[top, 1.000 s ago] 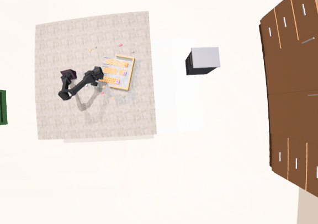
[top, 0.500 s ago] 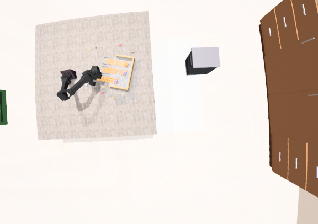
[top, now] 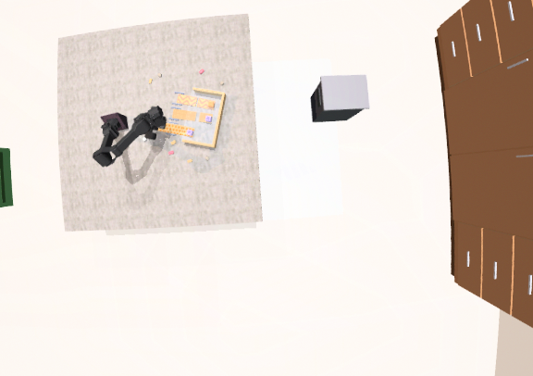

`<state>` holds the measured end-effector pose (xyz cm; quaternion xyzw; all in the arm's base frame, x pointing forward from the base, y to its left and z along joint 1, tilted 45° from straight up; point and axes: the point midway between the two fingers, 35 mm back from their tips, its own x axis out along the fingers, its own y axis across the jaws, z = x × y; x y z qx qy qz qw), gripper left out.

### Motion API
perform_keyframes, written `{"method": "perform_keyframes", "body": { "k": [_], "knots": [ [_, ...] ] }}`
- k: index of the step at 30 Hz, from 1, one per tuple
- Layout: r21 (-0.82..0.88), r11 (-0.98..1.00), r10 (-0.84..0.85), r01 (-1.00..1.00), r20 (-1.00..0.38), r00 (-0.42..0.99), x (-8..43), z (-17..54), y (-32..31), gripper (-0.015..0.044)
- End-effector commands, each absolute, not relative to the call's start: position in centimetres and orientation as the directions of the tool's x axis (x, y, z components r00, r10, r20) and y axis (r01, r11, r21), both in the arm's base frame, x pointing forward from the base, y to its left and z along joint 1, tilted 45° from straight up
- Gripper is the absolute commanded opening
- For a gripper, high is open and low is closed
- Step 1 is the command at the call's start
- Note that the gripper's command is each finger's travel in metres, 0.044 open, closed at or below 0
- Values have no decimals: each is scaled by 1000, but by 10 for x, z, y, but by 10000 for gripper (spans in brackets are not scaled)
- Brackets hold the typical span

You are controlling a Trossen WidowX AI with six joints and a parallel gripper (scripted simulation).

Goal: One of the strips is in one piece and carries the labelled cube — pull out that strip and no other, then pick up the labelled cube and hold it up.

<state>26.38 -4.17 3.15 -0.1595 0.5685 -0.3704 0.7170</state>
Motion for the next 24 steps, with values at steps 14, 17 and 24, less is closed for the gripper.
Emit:
{"method": "perform_keyframes", "body": {
  "k": [14,17,24],
  "knots": [
    [-653,674,-708,345,-704,53,232,19,-39,0],
    [-653,674,-708,345,-704,53,228,18,-38,0],
    [-653,675,-708,345,-704,52,218,15,-36,0]
  ]
}}
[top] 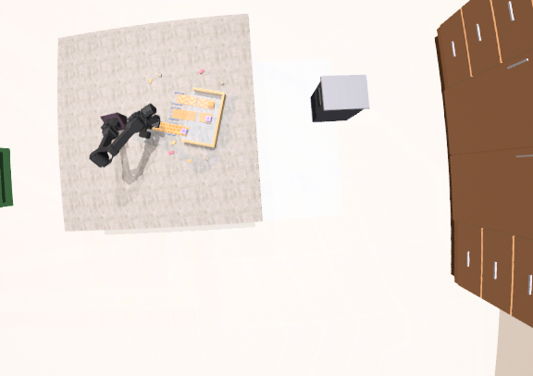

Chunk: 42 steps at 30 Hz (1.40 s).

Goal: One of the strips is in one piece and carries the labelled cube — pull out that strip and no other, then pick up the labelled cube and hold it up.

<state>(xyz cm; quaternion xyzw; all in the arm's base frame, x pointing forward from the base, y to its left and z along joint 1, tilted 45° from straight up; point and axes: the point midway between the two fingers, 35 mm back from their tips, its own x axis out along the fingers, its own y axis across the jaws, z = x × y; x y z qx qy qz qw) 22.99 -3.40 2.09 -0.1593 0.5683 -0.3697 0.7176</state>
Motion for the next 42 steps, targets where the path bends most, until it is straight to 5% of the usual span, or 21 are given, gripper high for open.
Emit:
{"method": "perform_keyframes", "body": {
  "k": [1,42],
  "knots": [
    [-653,675,-708,345,-704,52,216,15,-36,0],
    [-653,675,-708,344,-705,51,187,6,-29,0]
  ]
}}
